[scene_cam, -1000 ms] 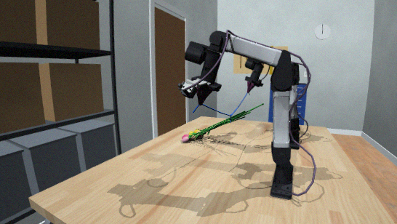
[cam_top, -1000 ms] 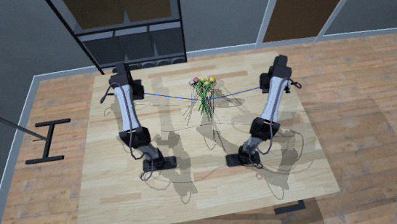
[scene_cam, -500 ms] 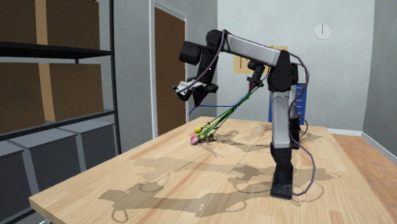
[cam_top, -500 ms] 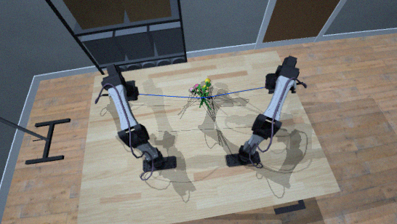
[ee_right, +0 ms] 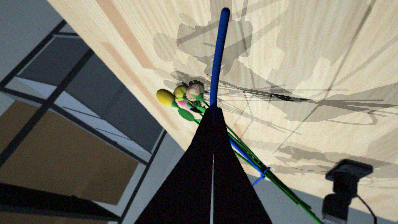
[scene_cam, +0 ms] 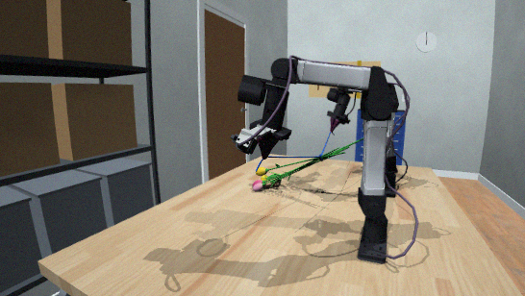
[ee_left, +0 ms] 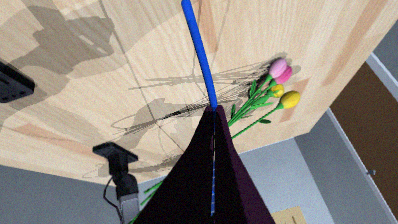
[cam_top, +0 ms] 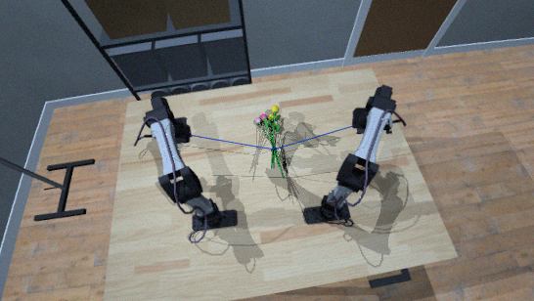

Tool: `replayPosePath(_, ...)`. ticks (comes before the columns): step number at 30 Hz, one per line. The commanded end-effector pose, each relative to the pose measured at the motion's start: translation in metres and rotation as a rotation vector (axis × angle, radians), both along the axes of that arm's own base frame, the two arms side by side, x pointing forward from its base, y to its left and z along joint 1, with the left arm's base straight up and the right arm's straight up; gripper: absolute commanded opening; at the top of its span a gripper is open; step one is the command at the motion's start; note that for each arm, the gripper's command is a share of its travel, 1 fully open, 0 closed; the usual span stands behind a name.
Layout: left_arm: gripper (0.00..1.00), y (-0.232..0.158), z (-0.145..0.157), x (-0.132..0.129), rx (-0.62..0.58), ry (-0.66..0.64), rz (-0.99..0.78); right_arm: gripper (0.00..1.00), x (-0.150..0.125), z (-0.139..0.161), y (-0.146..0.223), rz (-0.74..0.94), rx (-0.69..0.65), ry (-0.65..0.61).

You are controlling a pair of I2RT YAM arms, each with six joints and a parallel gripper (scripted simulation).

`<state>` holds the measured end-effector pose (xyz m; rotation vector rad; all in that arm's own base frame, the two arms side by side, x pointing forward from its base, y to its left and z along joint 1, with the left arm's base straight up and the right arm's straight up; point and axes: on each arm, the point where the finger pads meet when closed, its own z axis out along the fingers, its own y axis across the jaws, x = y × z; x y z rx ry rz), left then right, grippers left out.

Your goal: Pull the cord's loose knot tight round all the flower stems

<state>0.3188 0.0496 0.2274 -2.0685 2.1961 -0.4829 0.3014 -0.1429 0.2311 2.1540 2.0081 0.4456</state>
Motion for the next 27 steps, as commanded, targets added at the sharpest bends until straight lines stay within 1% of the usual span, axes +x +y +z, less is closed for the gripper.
replayPosePath(1, 0.0, 0.008, 0.004, 0.013, 0.06, -0.126, 0.015, 0.0, 0.011, 0.003, -0.014, -0.012, -0.099, -0.105)
replayPosePath(8, 0.0, 0.008, -0.057, 0.014, 0.06, -0.126, 0.015, 0.0, 0.012, -0.058, -0.014, -0.012, -0.1, -0.105)
replayPosePath(14, 0.0, 0.008, -0.116, 0.015, 0.056, -0.111, 0.015, 0.0, 0.013, -0.118, -0.014, -0.011, -0.092, -0.092)
replayPosePath(16, 0.0, 0.008, -0.116, 0.015, 0.056, -0.111, 0.015, 0.0, 0.013, -0.118, -0.014, -0.011, -0.092, -0.092)
replayPosePath(21, 0.0, 0.008, -0.159, 0.014, 0.052, -0.098, 0.015, 0.0, 0.011, -0.161, -0.014, -0.009, -0.084, -0.079)
replayPosePath(25, 0.0, 0.008, -0.186, 0.013, 0.051, -0.098, 0.015, 0.0, 0.011, -0.187, -0.014, -0.009, -0.084, -0.08)
replayPosePath(27, 0.0, 0.007, -0.193, 0.013, 0.049, -0.098, 0.015, 0.0, 0.011, -0.195, -0.013, -0.009, -0.084, -0.08)
